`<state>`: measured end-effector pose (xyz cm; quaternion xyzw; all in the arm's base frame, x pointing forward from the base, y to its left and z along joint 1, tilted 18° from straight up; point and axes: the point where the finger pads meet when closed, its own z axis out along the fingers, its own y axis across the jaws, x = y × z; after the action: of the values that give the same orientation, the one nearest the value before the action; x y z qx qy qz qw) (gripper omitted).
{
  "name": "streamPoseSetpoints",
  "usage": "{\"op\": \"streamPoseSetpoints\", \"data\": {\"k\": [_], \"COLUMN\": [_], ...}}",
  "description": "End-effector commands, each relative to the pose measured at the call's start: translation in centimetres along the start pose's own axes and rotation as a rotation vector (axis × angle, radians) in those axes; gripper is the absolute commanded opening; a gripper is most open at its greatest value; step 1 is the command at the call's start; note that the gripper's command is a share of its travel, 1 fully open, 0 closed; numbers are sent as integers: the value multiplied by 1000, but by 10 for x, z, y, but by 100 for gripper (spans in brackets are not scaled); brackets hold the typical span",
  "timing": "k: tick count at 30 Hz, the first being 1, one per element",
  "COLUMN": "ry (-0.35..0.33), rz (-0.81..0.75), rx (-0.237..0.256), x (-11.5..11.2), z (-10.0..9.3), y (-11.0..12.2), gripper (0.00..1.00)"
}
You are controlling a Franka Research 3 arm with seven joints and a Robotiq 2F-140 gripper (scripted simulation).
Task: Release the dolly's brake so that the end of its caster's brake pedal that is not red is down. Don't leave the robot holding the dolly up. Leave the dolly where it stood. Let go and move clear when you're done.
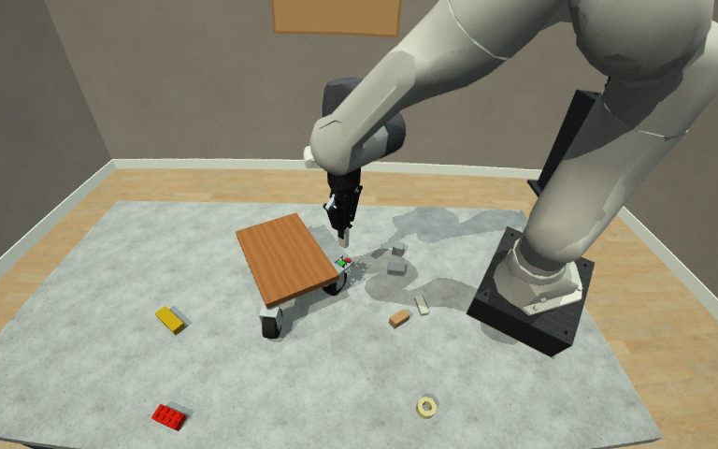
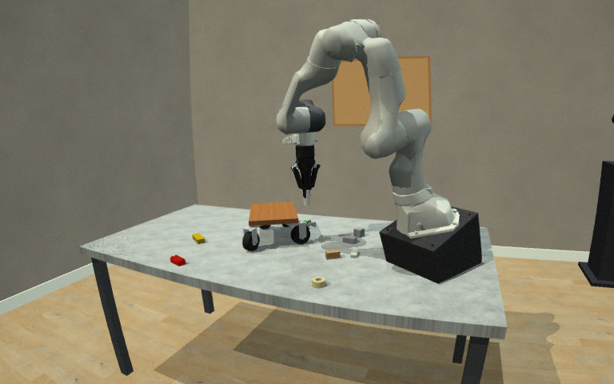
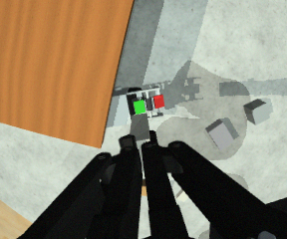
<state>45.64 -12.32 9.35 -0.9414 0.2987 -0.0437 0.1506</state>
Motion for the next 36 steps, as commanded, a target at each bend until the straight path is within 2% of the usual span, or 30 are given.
{"op": "streamPoseSetpoints", "data": {"k": [1, 36], "ry": [2, 2], "rz": [-5, -5], "rx": [2, 2], "x": [0, 2], "z": [5, 60], "y": [-1, -2], "gripper": [0, 0]}}
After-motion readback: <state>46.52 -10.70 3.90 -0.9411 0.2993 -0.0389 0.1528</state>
